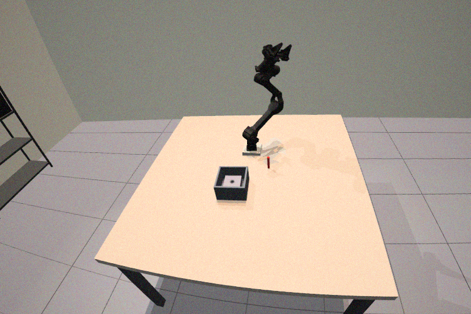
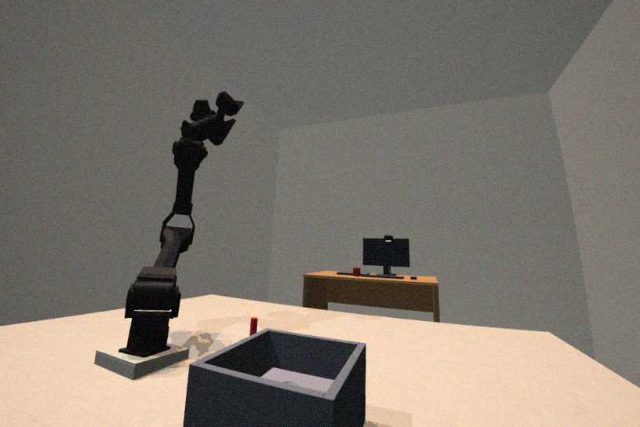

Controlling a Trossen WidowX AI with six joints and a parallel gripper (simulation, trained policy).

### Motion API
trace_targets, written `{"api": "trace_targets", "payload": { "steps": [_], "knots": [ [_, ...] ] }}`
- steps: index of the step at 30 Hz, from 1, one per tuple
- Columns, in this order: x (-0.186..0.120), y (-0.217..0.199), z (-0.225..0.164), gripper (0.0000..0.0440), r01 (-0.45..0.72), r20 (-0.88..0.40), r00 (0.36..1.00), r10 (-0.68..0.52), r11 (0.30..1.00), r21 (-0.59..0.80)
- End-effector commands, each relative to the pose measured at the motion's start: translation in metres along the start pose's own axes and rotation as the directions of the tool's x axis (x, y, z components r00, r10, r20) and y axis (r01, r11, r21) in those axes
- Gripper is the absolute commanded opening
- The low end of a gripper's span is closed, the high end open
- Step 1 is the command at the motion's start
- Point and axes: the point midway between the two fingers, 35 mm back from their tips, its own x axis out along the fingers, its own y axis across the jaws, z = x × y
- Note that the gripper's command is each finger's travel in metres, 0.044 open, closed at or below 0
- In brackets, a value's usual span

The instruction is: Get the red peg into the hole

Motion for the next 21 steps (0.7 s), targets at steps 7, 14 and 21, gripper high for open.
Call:
{"api": "trace_targets", "payload": {
  "steps": [7, 14, 21],
  "knots": [
    [-0.014, -0.030, 0.012, 0.0440, 0.043, 0.077, 0.996, -0.053, 0.991, 0.130],
    [-0.033, -0.080, 0.020, 0.0440, 0.119, 0.155, 0.972, -0.177, 0.938, 0.325],
    [-0.053, -0.132, 0.013, 0.0440, 0.187, 0.180, 0.930, -0.319, 0.837, 0.514]
  ]
}}
